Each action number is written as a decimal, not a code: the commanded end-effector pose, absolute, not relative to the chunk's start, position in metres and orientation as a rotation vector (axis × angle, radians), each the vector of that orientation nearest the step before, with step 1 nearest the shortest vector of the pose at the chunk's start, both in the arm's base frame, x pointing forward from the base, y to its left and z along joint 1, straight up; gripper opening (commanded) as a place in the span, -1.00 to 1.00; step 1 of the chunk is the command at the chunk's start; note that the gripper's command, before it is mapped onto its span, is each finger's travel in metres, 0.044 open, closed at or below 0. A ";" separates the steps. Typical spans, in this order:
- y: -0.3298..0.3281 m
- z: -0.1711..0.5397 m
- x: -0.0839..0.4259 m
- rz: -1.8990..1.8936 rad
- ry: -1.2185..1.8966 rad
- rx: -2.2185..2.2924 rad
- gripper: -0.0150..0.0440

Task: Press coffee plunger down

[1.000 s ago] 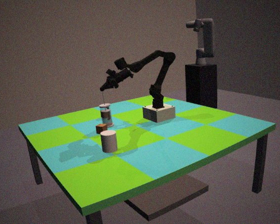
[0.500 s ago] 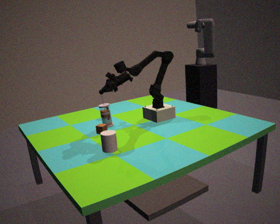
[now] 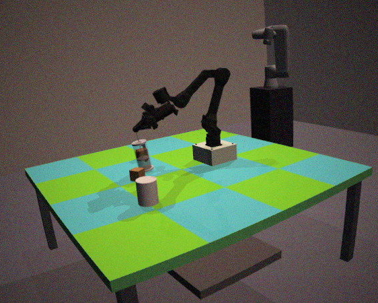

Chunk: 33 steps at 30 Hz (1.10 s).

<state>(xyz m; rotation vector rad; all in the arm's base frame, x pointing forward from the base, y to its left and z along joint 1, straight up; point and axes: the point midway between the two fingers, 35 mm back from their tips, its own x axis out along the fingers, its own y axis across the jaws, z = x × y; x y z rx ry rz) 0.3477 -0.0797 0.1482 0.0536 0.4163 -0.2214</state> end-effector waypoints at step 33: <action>-0.082 0.117 0.359 -0.221 0.494 0.058 -0.08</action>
